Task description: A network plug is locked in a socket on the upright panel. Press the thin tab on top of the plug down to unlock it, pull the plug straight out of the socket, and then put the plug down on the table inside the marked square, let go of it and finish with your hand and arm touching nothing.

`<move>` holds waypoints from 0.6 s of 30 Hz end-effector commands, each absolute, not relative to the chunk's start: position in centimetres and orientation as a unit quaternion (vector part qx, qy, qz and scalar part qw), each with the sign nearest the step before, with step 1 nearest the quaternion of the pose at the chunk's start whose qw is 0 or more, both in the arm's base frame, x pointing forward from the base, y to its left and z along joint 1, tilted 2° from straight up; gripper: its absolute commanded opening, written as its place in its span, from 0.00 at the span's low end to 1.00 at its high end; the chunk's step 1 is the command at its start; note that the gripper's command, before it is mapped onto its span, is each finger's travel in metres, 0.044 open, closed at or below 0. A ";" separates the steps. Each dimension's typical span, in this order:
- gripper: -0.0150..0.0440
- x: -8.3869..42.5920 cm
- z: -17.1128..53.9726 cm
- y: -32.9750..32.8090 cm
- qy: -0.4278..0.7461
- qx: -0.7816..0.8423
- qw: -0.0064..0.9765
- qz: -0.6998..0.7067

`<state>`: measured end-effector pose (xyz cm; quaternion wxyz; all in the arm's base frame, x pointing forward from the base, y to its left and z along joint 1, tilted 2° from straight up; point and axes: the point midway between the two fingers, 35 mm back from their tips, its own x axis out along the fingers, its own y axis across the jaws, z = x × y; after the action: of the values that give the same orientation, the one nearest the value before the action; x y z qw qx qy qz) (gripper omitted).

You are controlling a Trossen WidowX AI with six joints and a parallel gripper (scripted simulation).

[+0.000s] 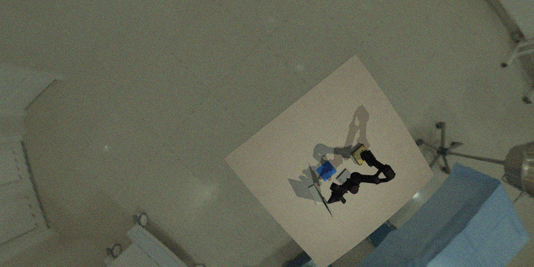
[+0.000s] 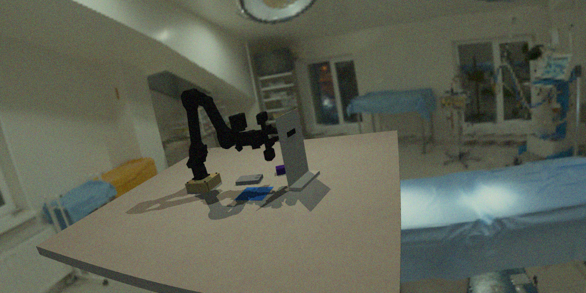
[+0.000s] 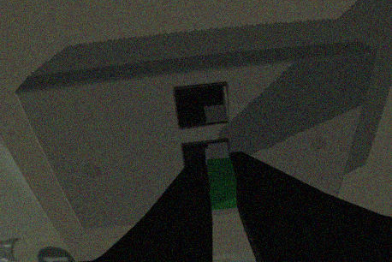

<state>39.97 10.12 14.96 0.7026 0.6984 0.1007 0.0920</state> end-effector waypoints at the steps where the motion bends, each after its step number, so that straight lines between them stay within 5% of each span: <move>1: 0.25 39.9 14.9 10.2 0.103 0.699 0.702 0.093; 18: 0.25 38.9 14.9 10.1 0.103 0.699 0.702 0.093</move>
<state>39.26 10.08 14.97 0.7024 0.6982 0.1019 0.0929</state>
